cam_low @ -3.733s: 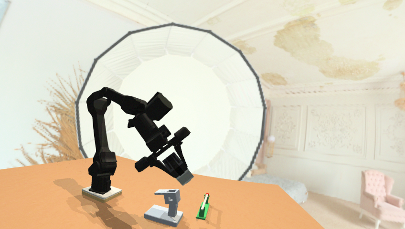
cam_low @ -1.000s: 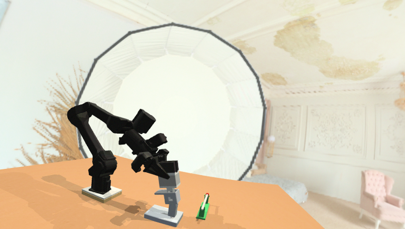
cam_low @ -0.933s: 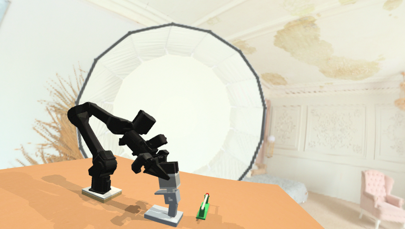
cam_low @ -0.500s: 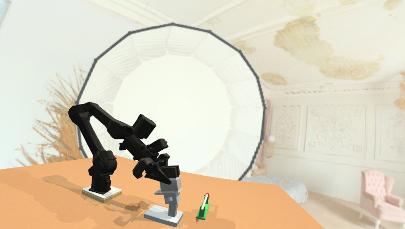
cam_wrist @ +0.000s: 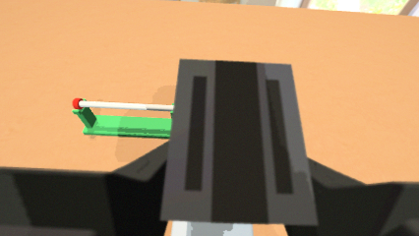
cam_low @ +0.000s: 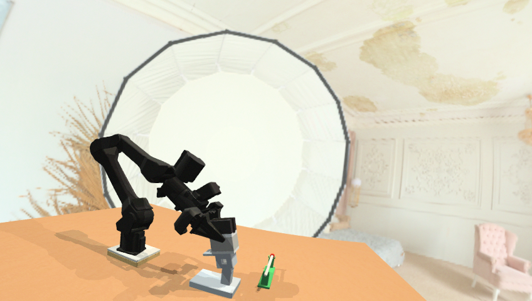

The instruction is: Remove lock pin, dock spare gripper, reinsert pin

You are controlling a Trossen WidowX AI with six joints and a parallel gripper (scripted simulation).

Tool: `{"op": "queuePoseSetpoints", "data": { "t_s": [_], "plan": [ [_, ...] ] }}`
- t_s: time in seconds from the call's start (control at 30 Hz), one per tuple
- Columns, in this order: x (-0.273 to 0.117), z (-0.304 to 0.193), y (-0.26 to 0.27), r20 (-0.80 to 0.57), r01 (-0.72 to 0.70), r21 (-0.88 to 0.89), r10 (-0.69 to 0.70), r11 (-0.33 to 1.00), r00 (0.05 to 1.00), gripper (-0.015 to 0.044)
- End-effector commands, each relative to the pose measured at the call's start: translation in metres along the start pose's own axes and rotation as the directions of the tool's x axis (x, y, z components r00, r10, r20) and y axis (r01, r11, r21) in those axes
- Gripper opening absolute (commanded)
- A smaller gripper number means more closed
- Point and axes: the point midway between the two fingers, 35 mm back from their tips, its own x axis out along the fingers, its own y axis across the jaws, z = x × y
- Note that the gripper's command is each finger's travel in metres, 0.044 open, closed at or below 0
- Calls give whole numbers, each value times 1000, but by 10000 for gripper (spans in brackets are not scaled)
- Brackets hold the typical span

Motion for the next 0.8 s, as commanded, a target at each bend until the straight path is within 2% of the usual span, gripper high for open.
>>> {"op": "queuePoseSetpoints", "data": {
  "t_s": [0.0,0.33,0.77],
  "plan": [
    [0,0,0,-1,0,0,0,1000,1000,184],
    [0,0,0,-1,0,0,0,1000,1000,440],
    [-16,14,0,-6,1,1,-1,1000,1000,440]
  ]
}}
